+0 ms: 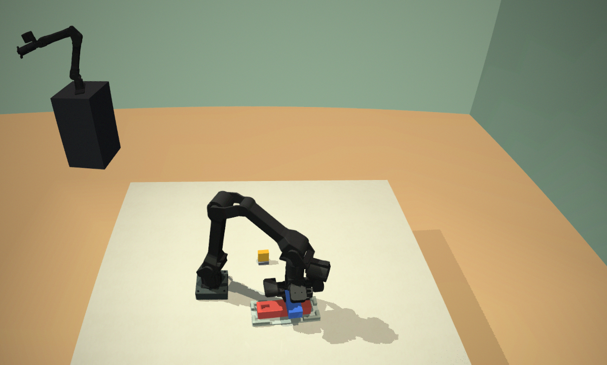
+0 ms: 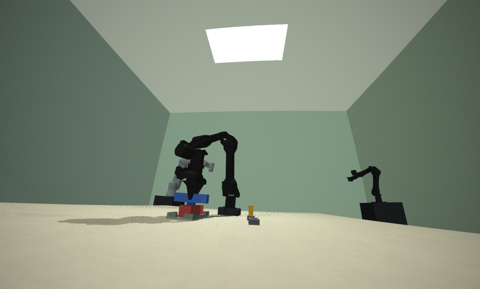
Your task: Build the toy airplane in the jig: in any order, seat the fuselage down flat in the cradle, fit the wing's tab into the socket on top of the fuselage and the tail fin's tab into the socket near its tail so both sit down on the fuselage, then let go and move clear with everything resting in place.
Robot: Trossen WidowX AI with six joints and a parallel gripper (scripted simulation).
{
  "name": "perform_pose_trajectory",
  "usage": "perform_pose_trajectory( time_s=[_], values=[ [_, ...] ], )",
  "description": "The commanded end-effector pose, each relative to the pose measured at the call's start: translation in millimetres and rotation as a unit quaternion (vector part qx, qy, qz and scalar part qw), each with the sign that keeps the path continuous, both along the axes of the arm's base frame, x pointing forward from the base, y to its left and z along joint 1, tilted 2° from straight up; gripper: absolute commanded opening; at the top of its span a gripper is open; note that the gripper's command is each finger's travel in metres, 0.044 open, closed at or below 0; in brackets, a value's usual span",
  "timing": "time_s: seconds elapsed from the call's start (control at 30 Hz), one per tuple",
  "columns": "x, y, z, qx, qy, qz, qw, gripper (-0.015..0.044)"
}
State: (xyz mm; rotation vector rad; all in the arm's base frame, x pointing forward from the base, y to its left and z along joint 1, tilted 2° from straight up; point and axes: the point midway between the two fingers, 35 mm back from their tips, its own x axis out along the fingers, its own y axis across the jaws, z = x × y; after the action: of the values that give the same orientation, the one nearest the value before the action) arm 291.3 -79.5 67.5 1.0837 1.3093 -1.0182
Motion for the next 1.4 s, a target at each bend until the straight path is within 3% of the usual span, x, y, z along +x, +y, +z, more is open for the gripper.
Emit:
perform_pose_trajectory(
  time_s=[0.0, 0.17, 0.7, 0.93, 1.17, 1.37],
  values=[
    [0.2, 0.0, 0.3, 0.000, 0.000, 0.000, 1.000, 0.0161],
    [0.2, 0.0, 0.3, 0.000, 0.000, 0.000, 1.000, 0.0030],
    [0.2, 0.0, 0.3, 0.000, 0.000, 0.000, 1.000, 0.0440],
    [0.5, -0.2, 2.6, 0.000, 0.000, 0.000, 1.000, 0.0440],
    [-0.8, -3.0, 82.6, 0.000, 0.002, -0.002, 1.000, 0.0440],
    [1.7, -3.7, 85.0, 0.000, 0.001, 0.006, 1.000, 0.0440]
  ],
)
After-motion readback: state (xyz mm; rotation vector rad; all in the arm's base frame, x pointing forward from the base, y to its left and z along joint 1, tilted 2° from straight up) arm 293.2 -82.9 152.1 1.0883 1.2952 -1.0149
